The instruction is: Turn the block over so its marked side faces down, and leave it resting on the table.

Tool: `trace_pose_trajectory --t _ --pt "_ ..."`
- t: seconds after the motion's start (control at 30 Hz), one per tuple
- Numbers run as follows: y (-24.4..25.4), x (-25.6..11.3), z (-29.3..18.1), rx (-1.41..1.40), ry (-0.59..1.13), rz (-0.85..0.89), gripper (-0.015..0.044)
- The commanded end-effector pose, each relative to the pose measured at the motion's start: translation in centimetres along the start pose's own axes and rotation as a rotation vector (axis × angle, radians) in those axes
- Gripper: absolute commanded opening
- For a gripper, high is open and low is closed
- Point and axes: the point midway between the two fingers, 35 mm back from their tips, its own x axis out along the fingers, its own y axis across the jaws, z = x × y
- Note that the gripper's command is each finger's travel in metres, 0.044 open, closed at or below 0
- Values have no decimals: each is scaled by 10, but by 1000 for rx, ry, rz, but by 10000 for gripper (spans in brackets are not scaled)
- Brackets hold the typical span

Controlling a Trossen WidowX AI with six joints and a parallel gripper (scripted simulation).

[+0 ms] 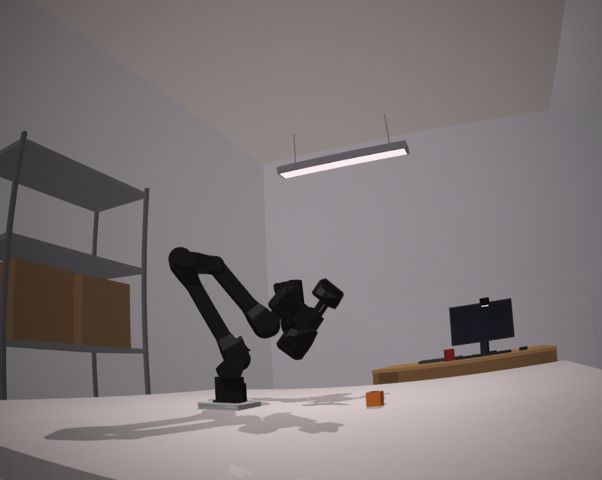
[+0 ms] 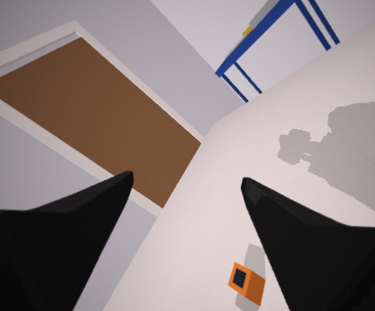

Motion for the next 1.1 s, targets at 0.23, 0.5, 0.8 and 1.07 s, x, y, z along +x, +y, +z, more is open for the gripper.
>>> trace_pose_trajectory --t 0.23,0.5,0.8,1.07 --pt "24 20 -32 -262 106 31 440" --pt "42 63 -93 -869 452 27 440" --pt "20 87 -124 -1282 997 -34 440" --pt "1 71 -110 -1333 1607 -80 440"
